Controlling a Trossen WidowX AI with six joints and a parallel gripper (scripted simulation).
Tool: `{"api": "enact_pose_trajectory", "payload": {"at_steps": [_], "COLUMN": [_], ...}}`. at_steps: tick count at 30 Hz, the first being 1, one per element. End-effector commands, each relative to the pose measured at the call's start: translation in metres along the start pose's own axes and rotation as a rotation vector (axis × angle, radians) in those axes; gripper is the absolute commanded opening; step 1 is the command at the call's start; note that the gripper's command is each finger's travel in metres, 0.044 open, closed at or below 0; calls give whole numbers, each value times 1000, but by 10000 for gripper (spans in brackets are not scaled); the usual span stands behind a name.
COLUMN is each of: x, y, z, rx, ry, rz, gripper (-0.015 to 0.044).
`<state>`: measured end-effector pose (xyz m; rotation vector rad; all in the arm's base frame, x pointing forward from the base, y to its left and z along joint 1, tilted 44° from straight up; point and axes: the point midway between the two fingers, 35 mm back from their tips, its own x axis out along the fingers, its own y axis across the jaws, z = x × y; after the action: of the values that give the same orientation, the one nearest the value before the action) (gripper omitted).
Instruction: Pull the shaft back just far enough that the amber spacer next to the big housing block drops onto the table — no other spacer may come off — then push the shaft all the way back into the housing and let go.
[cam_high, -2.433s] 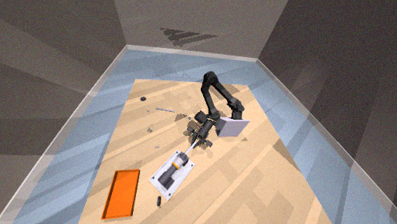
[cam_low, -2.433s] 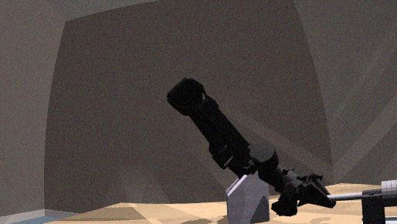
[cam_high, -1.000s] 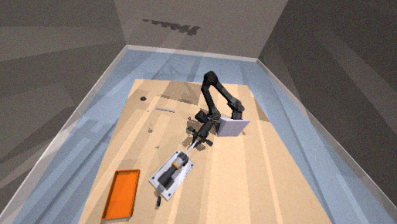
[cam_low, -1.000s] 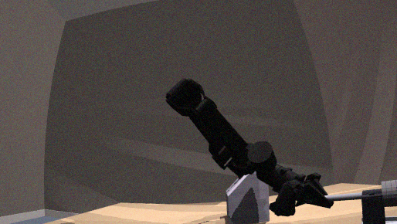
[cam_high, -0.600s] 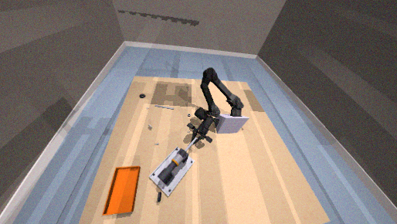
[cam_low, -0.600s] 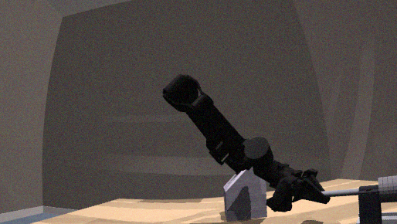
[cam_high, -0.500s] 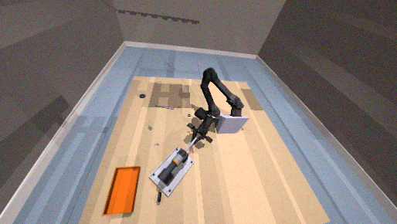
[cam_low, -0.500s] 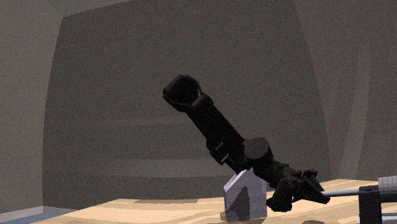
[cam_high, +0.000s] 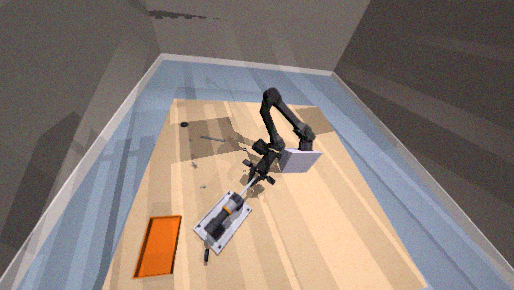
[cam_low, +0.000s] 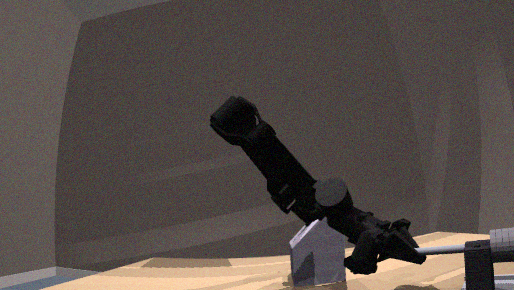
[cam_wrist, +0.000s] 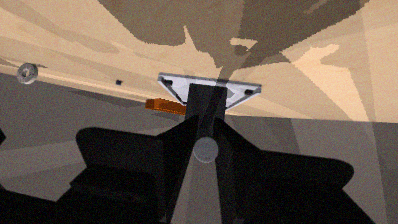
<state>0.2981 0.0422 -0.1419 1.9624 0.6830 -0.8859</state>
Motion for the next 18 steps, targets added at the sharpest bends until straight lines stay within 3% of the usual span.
{"api": "enact_pose_trajectory", "payload": {"at_steps": [1,18], "x": [-1,-3], "y": [0,0], "z": [1,2], "rx": [-4,-4], "ry": [0,-1], "rz": [0,0], "gripper": [0,0]}}
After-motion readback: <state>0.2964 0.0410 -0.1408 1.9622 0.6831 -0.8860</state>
